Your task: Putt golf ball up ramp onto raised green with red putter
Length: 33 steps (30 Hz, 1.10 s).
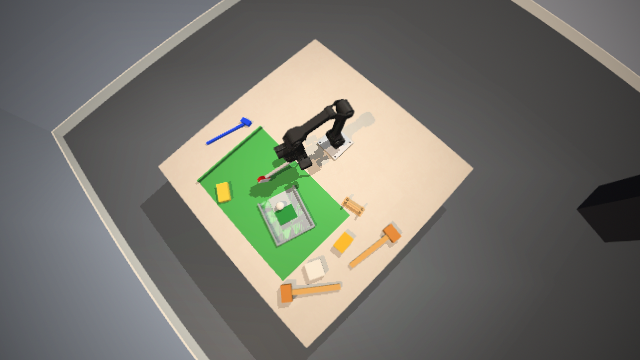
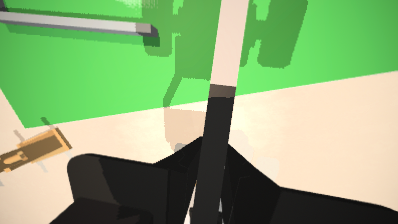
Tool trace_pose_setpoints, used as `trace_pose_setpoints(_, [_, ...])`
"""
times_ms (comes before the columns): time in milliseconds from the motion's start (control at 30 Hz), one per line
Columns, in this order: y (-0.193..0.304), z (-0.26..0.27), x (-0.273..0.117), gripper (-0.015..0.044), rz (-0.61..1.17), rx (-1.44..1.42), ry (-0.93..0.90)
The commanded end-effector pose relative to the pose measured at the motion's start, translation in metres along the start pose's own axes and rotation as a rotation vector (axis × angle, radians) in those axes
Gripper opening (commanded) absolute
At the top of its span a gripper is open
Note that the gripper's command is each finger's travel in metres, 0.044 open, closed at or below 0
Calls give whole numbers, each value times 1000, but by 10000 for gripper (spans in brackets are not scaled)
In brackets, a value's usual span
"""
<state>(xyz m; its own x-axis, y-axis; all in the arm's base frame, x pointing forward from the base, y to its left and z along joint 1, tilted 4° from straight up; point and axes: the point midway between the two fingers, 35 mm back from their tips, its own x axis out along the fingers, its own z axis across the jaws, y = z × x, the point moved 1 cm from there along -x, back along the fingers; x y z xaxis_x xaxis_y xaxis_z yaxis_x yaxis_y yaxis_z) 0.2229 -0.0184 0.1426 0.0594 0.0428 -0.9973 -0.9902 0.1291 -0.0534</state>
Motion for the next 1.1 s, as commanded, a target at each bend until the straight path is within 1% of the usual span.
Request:
trace_pose_setpoints(0, [-1,0,-20,0,-22,2,3])
trace_pose_setpoints(133, [0,-1,-32,0,-22,2,4])
trace_pose_setpoints(167, [0,0,-22,0,-6,4,0])
trace_pose_setpoints(1067, [0,0,-22,0,-6,4,0])
